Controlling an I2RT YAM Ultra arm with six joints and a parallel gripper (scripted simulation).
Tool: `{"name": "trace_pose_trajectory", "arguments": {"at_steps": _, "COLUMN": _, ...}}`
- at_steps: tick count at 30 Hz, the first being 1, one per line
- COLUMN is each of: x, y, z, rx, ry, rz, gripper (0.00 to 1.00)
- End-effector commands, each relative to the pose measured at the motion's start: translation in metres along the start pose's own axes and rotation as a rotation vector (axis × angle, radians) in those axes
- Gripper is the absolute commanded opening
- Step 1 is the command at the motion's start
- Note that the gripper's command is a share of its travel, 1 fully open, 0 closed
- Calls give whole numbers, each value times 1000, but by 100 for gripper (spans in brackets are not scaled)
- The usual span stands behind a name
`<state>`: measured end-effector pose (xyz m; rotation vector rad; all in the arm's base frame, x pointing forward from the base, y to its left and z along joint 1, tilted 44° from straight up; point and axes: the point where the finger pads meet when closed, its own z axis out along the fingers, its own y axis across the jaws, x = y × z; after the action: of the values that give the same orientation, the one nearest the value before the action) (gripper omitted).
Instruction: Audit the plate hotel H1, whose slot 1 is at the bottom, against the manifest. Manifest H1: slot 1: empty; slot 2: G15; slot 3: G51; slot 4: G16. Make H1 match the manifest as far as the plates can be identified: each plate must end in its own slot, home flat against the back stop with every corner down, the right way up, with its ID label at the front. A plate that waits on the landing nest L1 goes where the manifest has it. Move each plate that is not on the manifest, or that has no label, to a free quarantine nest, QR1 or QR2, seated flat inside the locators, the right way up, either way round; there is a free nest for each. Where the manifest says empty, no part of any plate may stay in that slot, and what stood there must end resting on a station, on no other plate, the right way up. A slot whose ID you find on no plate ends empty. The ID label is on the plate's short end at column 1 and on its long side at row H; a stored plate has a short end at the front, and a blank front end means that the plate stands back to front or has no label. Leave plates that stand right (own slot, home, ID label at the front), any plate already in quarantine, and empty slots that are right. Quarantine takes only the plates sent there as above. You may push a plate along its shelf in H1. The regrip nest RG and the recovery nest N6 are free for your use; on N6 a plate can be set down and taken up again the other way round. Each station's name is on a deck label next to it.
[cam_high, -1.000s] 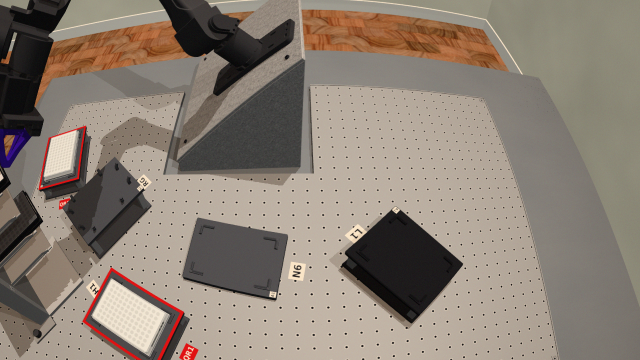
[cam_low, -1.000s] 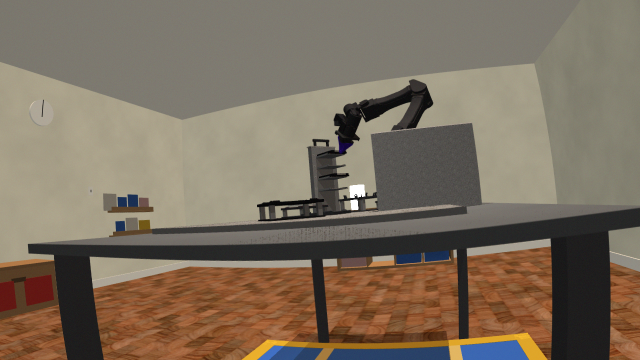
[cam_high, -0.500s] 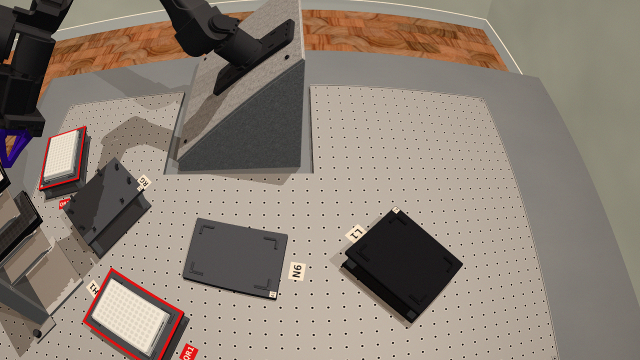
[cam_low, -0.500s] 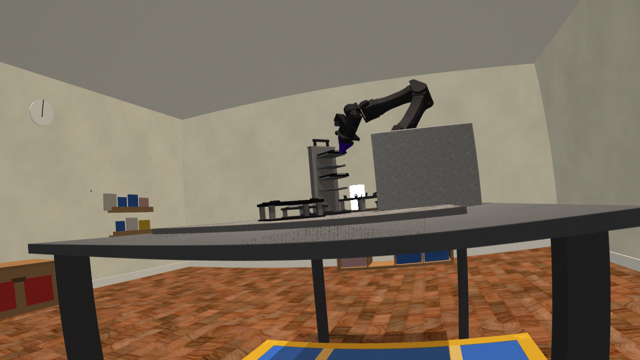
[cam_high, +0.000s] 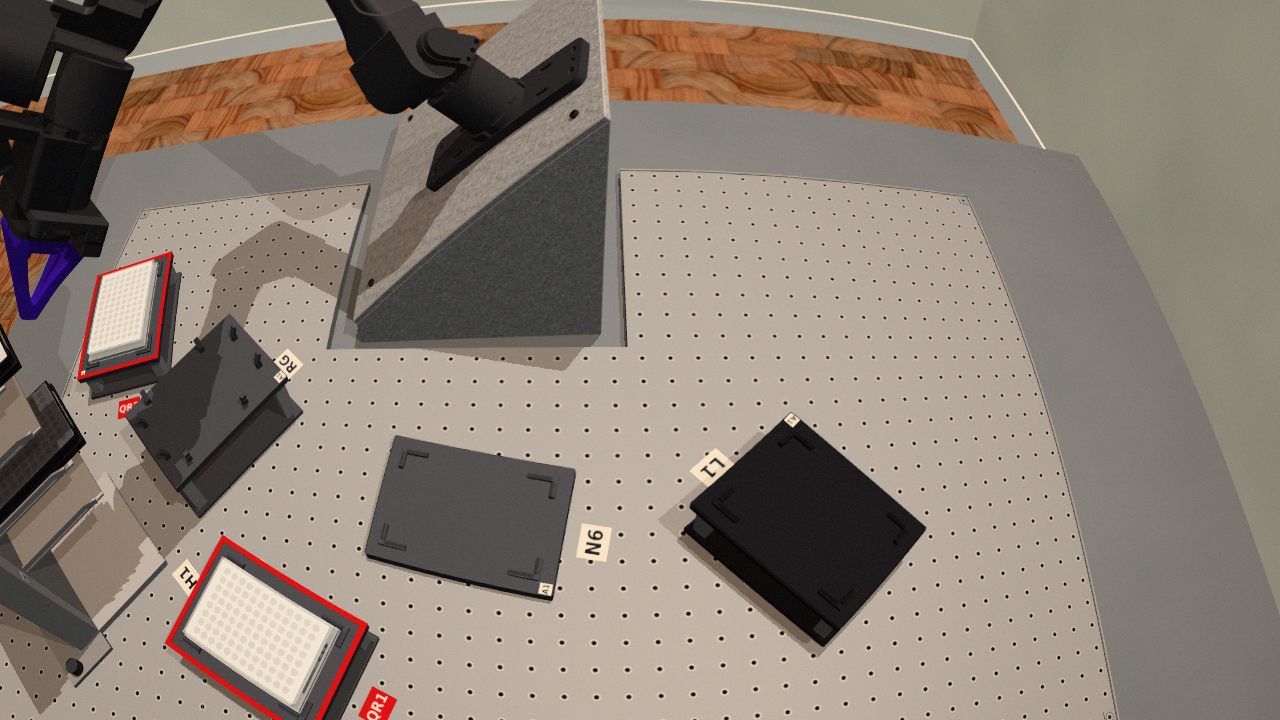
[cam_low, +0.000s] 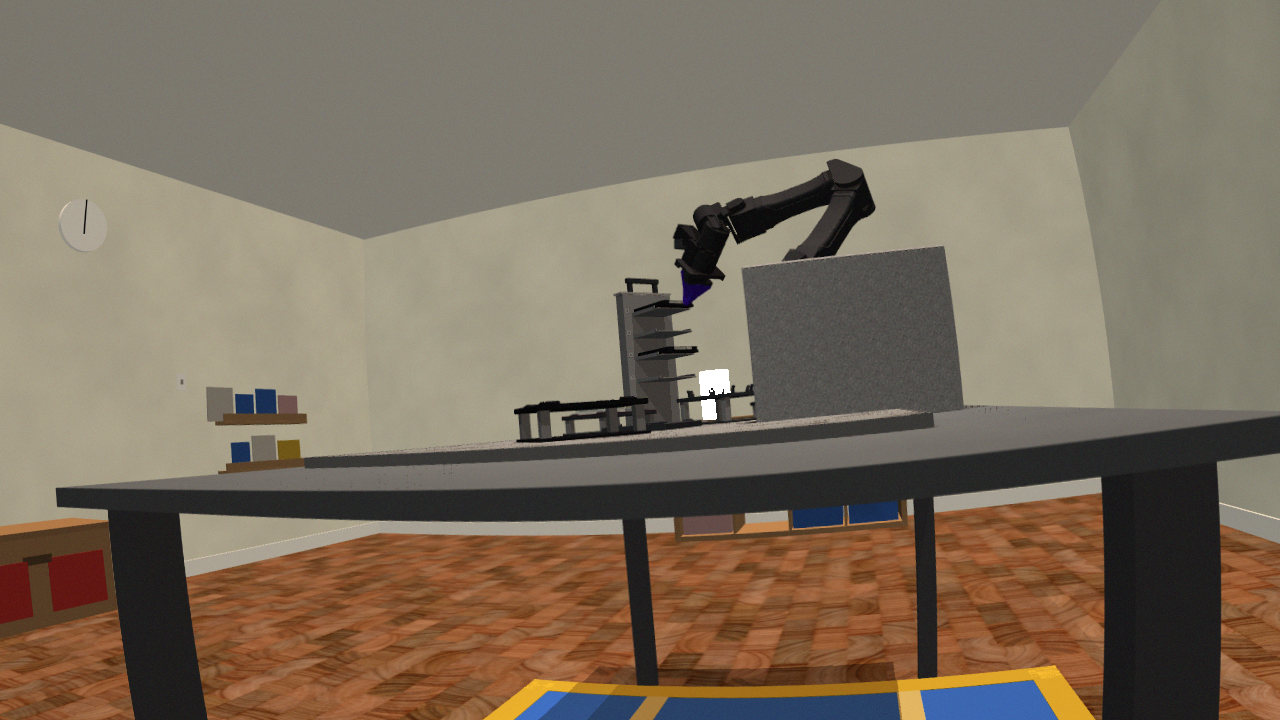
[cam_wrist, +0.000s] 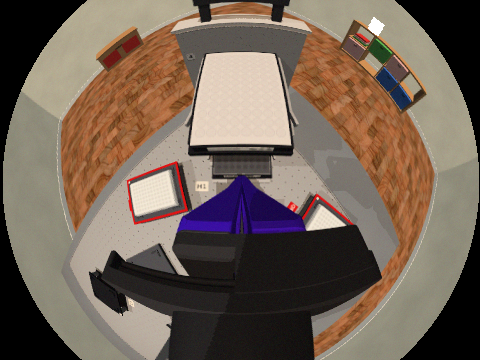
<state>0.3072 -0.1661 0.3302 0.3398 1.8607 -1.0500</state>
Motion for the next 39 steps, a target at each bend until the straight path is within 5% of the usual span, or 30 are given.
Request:
{"name": "trace_pose_trajectory", "arguments": {"at_steps": 1, "x": -1, "y": -1, "z": -6, "rx": -2, "ry": -11, "rz": 9, "gripper": 0}}
{"name": "trace_pose_trajectory", "arguments": {"at_steps": 39, "x": 39, "y": -1, "z": -46, "rx": -2, "ry": -9, "rz": 9, "gripper": 0}}
